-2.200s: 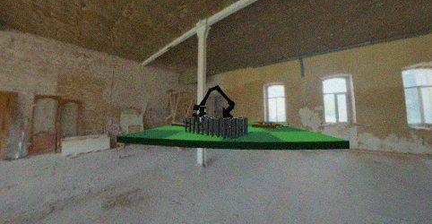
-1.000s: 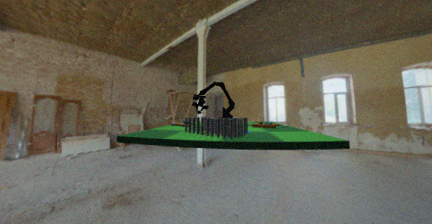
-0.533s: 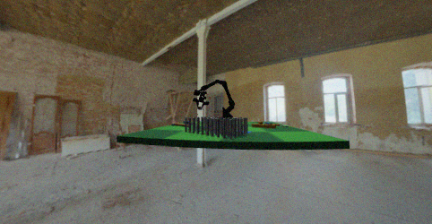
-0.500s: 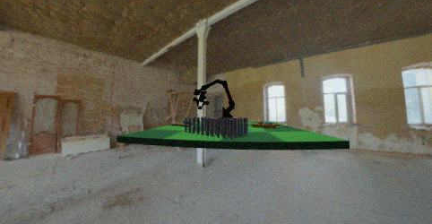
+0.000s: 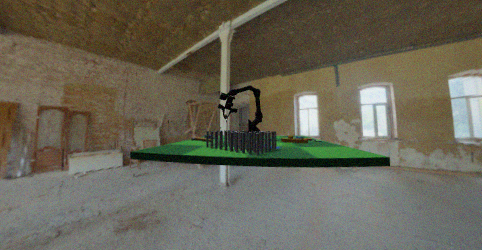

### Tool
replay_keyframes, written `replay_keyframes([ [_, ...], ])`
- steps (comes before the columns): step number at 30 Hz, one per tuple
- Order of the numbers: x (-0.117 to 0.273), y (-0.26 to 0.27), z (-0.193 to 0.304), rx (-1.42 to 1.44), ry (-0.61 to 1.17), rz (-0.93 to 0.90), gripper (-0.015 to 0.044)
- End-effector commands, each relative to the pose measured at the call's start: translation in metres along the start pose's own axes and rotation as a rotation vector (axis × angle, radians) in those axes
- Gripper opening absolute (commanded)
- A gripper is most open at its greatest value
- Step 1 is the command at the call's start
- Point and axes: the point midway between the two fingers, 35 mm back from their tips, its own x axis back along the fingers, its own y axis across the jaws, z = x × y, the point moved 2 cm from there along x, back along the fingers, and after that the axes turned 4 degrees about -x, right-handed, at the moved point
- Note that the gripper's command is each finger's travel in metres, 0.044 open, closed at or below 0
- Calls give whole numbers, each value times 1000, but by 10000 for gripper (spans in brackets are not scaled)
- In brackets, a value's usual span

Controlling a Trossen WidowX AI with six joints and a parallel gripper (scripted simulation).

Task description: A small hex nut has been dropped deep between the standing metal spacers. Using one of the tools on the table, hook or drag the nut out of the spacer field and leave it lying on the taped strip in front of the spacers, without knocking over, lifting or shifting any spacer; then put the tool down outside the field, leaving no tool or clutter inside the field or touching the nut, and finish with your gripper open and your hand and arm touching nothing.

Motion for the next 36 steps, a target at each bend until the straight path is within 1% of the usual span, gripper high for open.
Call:
replay_keyframes([
  [1, 4, 12, -22, -31, 21, 4, 0],
  [18, 13, 79, -118, -221, 118, 87, 0],
  [36, 13, 183, -191, -436, 129, 186, 0],
])
